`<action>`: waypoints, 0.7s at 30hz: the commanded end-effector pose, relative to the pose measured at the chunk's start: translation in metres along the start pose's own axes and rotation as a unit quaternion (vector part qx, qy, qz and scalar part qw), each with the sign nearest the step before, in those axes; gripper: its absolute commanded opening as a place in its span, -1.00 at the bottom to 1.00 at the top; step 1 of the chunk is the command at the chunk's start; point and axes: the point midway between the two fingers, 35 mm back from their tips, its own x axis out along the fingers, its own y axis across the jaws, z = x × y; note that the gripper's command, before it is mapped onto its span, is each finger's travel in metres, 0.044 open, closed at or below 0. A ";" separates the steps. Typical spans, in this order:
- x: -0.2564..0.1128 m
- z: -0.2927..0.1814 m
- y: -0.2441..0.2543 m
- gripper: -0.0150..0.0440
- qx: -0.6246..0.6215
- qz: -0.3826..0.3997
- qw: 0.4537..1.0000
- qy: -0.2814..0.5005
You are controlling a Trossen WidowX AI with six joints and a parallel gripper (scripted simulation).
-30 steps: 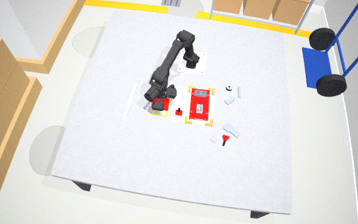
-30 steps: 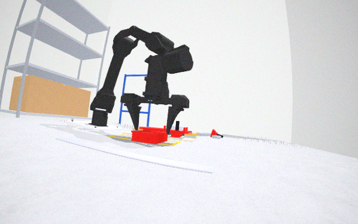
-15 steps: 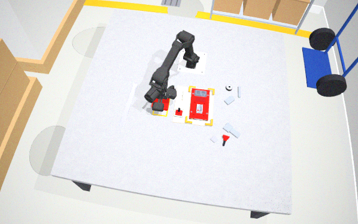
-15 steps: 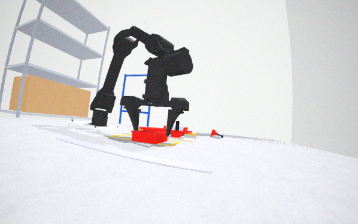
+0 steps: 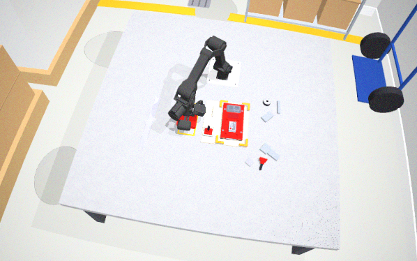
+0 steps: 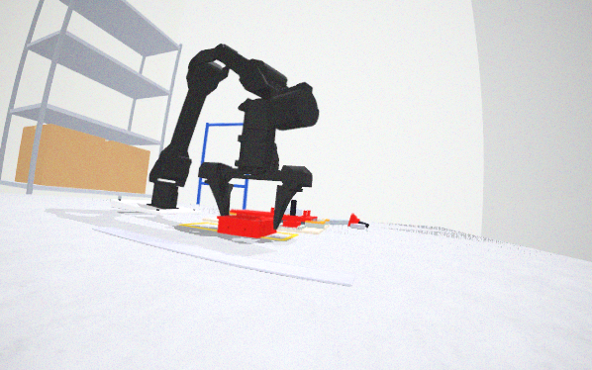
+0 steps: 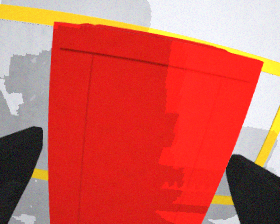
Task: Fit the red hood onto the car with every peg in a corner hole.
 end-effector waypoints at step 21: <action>-0.017 0.000 0.000 -0.38 0.000 0.000 1.000 0.000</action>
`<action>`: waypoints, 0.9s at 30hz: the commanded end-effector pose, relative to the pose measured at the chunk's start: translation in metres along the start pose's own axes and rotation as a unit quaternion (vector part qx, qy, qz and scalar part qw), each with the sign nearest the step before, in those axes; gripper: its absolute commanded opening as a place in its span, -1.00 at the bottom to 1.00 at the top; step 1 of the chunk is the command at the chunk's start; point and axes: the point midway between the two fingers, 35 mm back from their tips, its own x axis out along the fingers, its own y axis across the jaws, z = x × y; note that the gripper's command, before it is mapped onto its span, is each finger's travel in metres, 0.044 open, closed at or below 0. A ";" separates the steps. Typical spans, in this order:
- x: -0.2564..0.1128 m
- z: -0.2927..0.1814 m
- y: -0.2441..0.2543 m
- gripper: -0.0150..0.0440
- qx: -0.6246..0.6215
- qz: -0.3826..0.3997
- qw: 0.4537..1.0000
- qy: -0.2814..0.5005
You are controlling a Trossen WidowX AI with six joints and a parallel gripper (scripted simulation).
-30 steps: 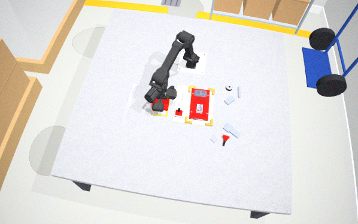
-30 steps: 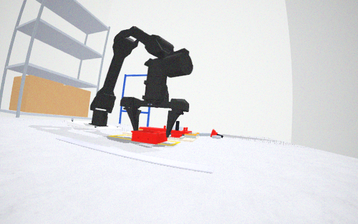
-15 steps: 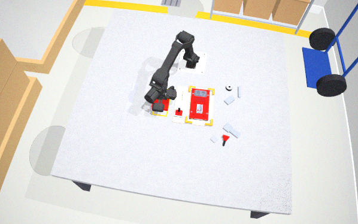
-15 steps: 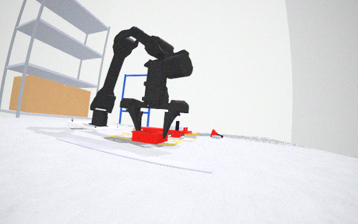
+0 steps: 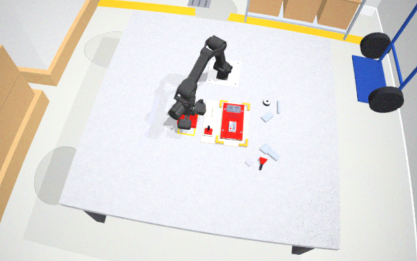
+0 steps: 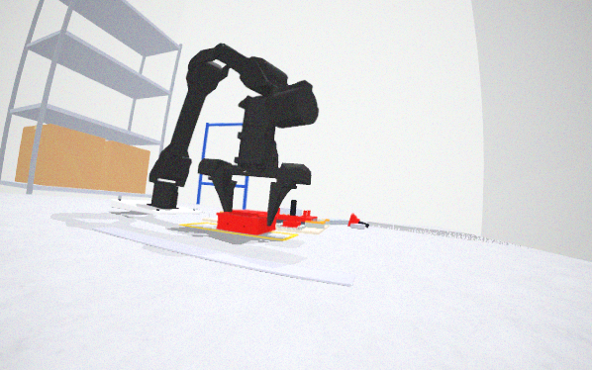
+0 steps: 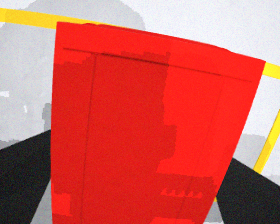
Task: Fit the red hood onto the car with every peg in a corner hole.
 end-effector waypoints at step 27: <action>-0.093 -0.002 -0.002 -0.49 0.000 -0.007 1.000 0.004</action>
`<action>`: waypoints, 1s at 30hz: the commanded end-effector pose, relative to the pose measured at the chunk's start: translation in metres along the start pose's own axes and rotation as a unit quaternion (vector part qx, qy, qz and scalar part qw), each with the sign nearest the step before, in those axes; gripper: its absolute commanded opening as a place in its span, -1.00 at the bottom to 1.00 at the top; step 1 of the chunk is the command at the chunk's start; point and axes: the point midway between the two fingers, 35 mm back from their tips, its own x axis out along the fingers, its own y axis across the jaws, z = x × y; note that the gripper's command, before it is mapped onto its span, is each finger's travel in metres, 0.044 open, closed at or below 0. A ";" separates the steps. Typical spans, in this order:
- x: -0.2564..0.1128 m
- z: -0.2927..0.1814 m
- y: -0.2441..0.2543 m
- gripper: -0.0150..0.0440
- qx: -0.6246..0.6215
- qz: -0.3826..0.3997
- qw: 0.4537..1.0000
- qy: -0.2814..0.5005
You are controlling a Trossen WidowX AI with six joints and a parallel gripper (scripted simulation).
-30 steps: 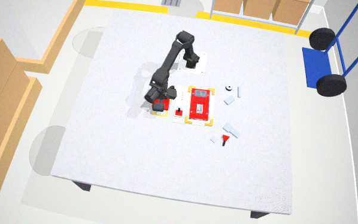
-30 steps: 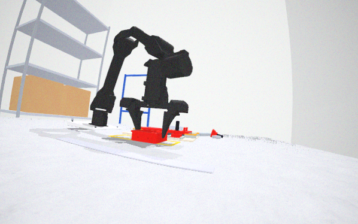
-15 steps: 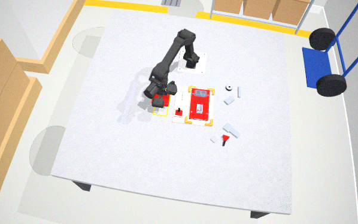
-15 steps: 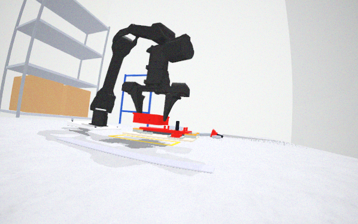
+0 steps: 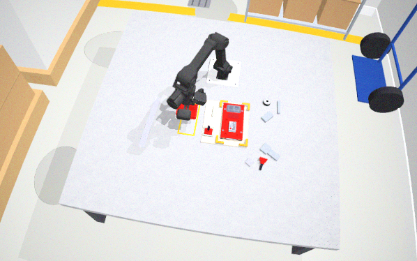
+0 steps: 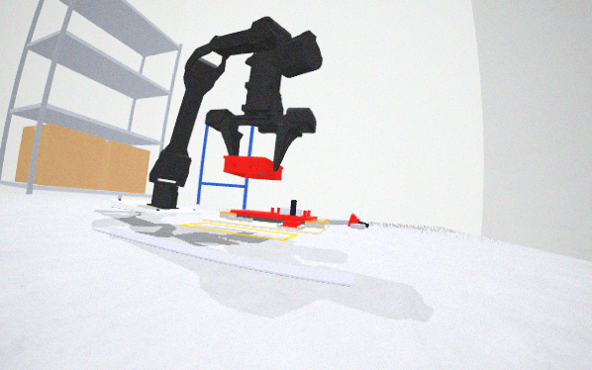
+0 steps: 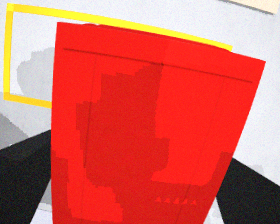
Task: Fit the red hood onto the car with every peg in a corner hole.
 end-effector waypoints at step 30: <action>-0.002 0.091 -0.023 -0.49 0.291 0.002 0.957 -0.004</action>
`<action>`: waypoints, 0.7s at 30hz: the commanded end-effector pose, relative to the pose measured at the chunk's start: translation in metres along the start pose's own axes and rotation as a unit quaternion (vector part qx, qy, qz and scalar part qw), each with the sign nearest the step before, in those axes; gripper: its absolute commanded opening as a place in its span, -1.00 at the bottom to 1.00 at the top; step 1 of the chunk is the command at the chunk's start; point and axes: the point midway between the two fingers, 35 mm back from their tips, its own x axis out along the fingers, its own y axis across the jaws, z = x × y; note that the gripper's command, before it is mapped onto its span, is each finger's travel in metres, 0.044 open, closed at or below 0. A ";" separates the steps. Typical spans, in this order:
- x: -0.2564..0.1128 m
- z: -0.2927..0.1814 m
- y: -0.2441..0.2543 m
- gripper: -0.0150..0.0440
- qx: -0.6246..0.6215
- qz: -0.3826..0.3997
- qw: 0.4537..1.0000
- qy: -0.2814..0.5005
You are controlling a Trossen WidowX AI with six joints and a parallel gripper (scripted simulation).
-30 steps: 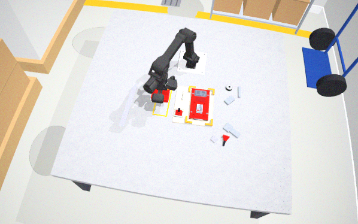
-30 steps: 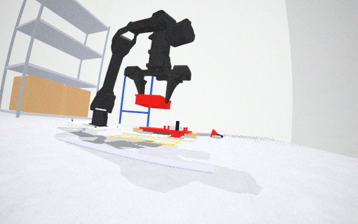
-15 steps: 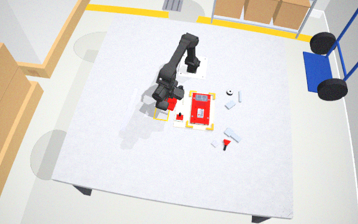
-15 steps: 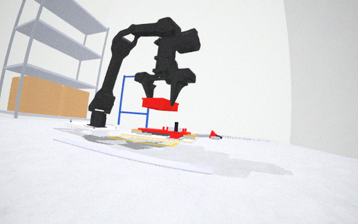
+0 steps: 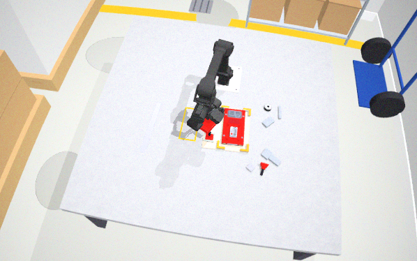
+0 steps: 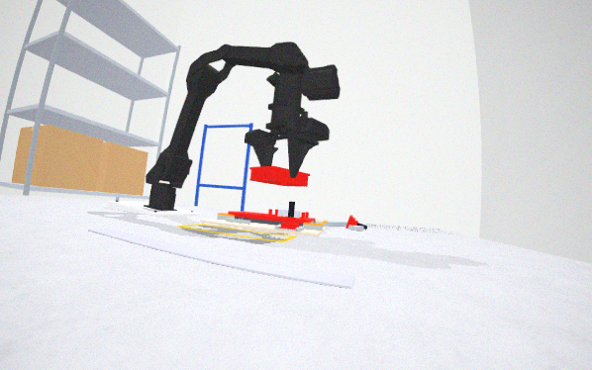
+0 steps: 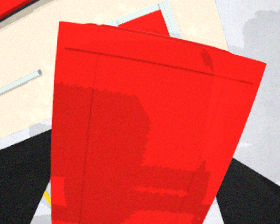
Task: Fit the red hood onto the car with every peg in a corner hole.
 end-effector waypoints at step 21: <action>-0.002 0.066 0.036 -0.49 0.252 0.003 0.968 -0.002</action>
